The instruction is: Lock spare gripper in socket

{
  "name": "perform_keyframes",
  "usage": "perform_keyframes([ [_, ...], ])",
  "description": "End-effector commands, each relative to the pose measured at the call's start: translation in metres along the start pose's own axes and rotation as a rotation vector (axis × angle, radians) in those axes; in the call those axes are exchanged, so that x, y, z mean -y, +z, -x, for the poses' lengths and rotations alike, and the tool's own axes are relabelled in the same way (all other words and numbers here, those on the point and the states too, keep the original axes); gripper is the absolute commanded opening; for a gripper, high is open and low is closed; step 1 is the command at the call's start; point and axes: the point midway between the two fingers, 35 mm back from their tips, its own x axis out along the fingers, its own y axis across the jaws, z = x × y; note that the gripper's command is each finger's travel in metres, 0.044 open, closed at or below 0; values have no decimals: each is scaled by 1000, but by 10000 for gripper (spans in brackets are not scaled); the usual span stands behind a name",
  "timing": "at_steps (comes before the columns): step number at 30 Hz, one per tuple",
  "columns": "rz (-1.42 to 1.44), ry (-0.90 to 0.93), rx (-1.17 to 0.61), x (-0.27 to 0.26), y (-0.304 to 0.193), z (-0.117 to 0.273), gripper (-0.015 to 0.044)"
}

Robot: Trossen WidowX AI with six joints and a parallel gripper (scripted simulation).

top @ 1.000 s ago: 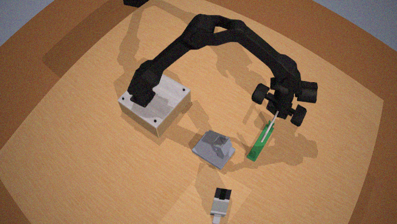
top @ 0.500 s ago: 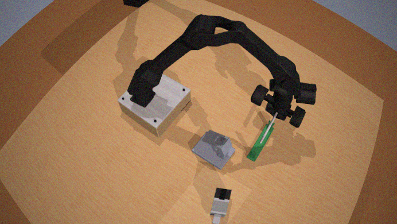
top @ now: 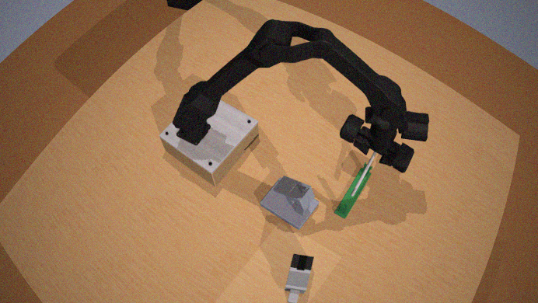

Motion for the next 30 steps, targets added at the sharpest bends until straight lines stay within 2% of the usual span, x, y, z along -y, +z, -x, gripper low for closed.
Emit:
perform_keyframes([
  [1, 0, -2, 1, 0, 1, 9, 200],
  [30, -20, 43, -20, -3, 7, 69, 200],
])
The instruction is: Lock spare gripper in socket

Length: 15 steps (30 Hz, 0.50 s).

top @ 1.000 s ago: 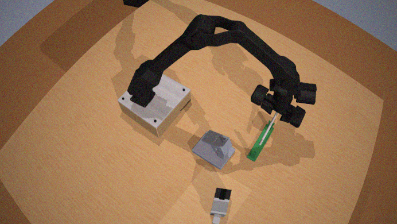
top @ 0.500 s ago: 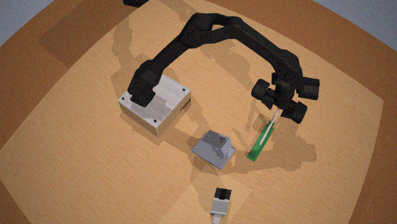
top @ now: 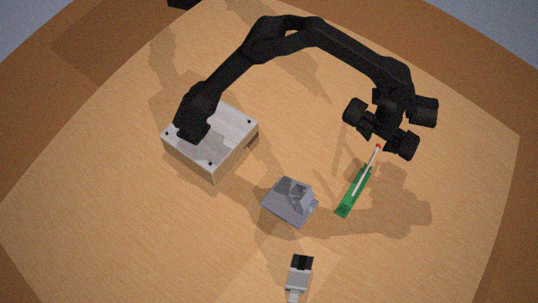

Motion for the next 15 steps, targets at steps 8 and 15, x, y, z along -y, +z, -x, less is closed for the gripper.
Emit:
perform_keyframes([
  [8, 0, 1, -1, 0, -1, 7, 305],
  [15, 26, -17, 10, 6, -53, 71, 180],
])
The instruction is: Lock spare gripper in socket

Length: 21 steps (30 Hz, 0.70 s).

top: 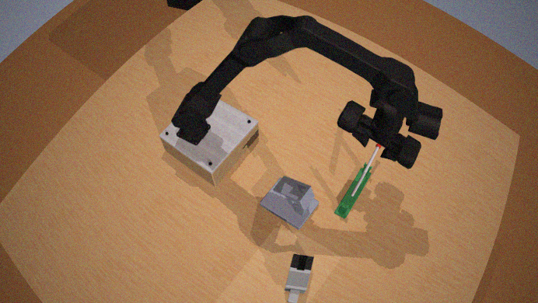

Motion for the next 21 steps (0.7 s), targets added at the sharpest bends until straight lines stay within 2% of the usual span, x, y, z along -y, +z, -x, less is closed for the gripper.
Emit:
perform_keyframes([
  [1, 8, -28, 12, 2, -15, 27, 180],
  [7, 8, -28, 12, 2, -15, 25, 180],
  [15, 8, -27, 13, 0, -25, -41, 180],
  [21, 8, -27, 13, 0, -25, -45, 180],
])
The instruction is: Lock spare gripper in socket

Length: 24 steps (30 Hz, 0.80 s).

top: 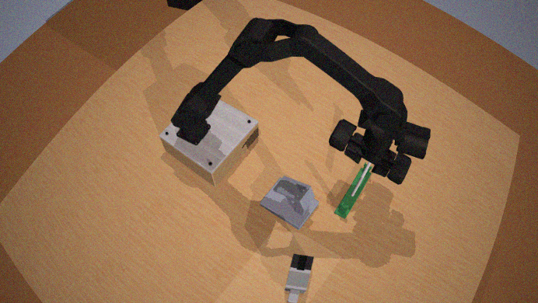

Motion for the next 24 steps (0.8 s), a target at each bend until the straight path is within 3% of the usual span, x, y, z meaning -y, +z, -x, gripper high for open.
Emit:
perform_keyframes([
  [1, -3, -4, 3, 1, 0, -6, 180],
  [24, -3, -4, 3, 3, -5, -43, 180],
])
